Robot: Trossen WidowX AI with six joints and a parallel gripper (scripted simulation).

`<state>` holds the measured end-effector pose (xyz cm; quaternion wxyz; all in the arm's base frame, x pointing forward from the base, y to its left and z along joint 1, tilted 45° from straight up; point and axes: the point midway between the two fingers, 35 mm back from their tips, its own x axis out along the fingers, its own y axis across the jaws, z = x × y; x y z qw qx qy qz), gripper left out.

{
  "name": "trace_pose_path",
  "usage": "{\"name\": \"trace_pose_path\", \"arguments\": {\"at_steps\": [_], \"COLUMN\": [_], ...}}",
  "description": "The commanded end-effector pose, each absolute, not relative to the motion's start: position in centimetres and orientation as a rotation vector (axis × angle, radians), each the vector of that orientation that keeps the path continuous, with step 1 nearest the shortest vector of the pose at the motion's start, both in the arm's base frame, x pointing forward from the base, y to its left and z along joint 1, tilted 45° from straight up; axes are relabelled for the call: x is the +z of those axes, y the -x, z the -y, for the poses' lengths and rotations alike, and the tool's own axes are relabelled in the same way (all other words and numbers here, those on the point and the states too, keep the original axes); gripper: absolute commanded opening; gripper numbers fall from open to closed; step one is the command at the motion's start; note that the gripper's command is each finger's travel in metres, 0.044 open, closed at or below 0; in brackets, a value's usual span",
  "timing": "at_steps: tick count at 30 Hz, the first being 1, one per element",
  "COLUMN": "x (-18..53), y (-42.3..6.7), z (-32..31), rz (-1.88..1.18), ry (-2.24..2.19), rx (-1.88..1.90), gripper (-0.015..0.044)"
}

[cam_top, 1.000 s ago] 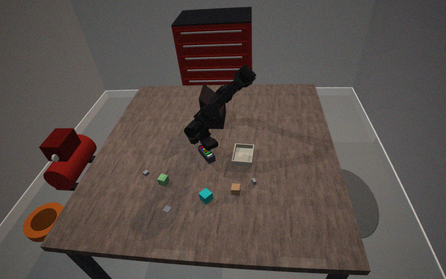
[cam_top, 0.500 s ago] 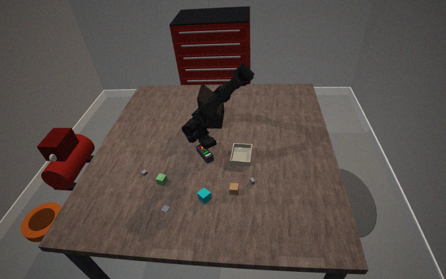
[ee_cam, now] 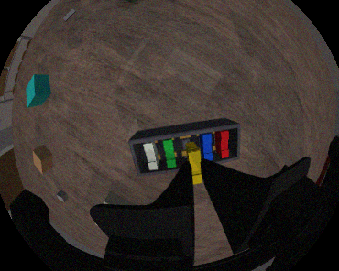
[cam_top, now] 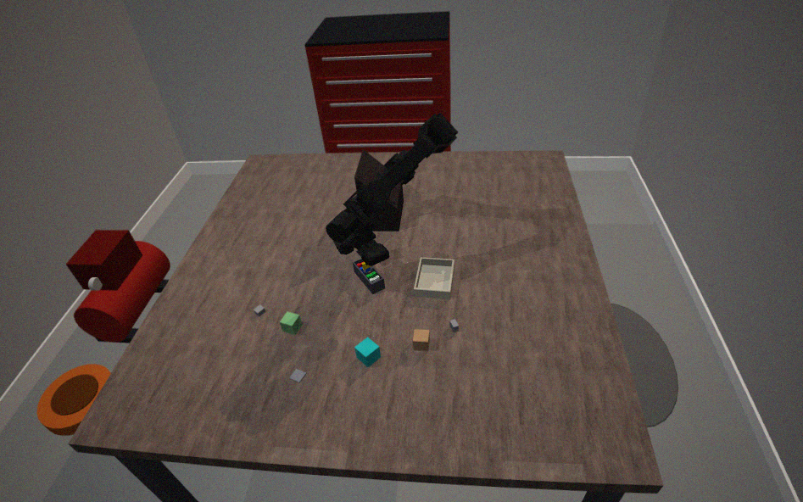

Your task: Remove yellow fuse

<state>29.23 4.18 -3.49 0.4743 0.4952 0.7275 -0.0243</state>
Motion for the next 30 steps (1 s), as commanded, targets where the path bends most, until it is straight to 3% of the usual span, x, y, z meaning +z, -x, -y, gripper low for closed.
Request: {"name": "trace_pose_path", "arguments": {"at_steps": [1, 23, 30], "x": [-3.3, -1.5, 1.2], "y": [-29.3, -29.4, -30.2], "z": [-4.0, -2.3, -5.0], "rz": [-1.777, -1.777, -1.773], "ry": [-1.205, -1.205, -1.196], "rx": [-0.057, -0.058, -0.072], "gripper": [0.0, 0.0, 0.0]}}
